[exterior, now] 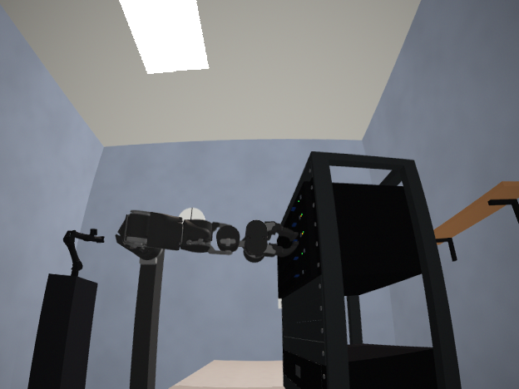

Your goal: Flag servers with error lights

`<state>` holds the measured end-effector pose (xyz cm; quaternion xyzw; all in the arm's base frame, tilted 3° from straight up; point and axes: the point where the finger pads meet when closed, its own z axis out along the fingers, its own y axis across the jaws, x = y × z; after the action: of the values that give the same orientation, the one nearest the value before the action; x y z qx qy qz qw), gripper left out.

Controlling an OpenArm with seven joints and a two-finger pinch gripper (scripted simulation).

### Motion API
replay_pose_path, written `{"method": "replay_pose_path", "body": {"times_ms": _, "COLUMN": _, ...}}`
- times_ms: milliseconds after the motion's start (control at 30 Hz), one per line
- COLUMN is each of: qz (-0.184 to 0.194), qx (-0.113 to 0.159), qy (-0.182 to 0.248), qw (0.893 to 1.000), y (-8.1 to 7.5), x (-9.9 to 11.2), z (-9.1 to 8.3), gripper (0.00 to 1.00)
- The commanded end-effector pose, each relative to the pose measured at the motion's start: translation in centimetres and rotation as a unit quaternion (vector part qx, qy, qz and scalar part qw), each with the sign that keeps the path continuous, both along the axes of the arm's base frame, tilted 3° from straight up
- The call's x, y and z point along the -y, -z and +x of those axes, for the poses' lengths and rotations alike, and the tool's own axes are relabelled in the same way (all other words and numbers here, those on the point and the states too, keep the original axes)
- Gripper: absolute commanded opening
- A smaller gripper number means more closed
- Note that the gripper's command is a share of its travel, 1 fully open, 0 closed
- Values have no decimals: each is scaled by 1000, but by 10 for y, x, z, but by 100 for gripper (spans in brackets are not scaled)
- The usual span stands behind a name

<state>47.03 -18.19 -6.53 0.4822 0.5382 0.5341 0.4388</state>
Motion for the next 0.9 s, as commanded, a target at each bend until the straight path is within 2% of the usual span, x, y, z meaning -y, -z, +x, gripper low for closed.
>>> {"method": "replay_pose_path", "body": {"times_ms": 0, "qz": -1, "qx": 1, "qy": -1, "qw": 1000, "y": -2, "x": 0, "z": 0, "gripper": 10}}
{"method": "replay_pose_path", "body": {"times_ms": 267, "qz": -1, "qx": 1, "qy": -1, "qw": 1000, "y": -2, "x": 0, "z": 0, "gripper": 10}}
{"method": "replay_pose_path", "body": {"times_ms": 300, "qz": -1, "qx": 1, "qy": -1, "qw": 1000, "y": -2, "x": 0, "z": 0, "gripper": 0}}
{"method": "replay_pose_path", "body": {"times_ms": 867, "qz": -1, "qx": 1, "qy": -1, "qw": 1000, "y": -2, "x": 0, "z": 0, "gripper": 0}}
